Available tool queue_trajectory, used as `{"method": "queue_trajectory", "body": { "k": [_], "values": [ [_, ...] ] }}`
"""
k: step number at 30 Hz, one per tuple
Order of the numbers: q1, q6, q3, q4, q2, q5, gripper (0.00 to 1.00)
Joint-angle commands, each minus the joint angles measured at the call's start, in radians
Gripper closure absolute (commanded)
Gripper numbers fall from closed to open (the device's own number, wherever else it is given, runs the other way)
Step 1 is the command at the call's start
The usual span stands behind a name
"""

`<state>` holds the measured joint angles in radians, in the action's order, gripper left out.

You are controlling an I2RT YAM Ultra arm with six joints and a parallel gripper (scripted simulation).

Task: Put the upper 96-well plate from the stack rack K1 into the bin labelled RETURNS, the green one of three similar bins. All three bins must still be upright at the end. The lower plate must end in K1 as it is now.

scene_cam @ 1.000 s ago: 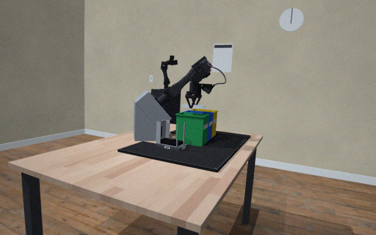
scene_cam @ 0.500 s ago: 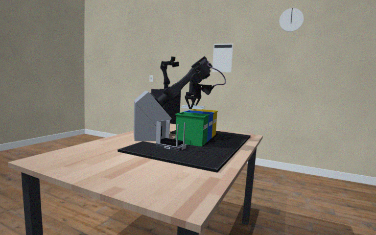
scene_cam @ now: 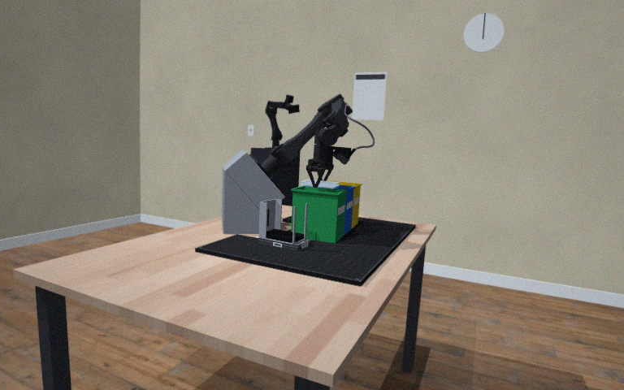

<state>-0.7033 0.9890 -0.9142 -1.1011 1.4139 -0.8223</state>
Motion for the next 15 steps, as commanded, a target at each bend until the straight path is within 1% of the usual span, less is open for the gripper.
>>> {"method": "queue_trajectory", "body": {
  "k": [1, 2, 3, 4, 15],
  "values": [
    [-0.002, -0.038, 0.015, 0.063, 0.002, -0.017, 1.00],
    [-0.002, -0.038, 0.015, 0.063, 0.002, -0.017, 1.00],
    [-0.023, -0.040, -0.020, 0.065, 0.002, -0.016, 1.00],
    [-0.023, -0.040, -0.027, 0.066, 0.008, -0.016, 1.00],
    [-0.020, -0.046, -0.027, 0.071, 0.012, -0.015, 1.00]
  ]
}}
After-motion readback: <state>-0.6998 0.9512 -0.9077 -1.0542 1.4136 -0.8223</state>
